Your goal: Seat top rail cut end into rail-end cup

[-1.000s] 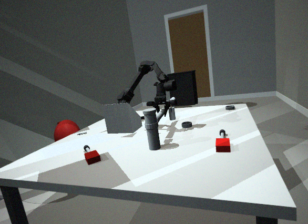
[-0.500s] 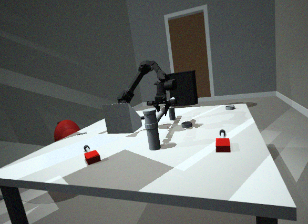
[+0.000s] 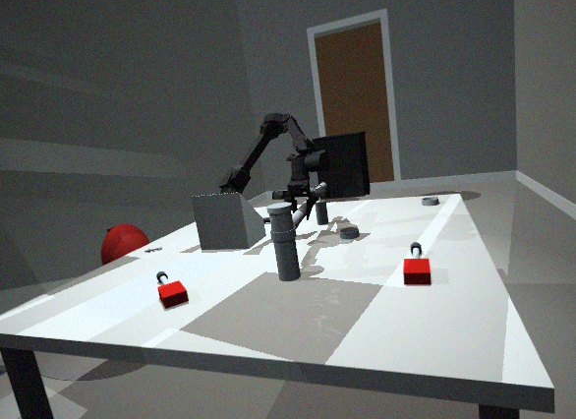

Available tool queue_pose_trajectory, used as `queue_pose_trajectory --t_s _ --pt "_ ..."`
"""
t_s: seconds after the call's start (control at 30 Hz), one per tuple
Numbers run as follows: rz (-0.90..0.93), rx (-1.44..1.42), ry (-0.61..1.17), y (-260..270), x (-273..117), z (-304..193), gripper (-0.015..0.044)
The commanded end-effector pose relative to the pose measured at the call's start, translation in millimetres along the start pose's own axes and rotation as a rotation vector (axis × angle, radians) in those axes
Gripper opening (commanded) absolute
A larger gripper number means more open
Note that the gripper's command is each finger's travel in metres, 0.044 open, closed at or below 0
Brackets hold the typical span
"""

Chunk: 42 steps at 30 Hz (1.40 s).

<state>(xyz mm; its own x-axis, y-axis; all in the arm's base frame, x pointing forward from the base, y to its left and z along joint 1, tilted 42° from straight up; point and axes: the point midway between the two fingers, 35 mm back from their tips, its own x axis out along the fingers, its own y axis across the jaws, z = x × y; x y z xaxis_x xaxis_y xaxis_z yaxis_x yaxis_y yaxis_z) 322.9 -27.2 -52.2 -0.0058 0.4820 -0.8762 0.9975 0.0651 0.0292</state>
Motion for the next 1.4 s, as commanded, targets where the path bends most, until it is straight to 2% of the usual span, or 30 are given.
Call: queue_pose_trajectory --t_s 0.0,1.37 --pt "0.013 -0.005 -0.018 3.1 -3.4 7.1 0.0" --pt "-0.002 0.0 0.002 -0.1 0.2 0.1 0.0"
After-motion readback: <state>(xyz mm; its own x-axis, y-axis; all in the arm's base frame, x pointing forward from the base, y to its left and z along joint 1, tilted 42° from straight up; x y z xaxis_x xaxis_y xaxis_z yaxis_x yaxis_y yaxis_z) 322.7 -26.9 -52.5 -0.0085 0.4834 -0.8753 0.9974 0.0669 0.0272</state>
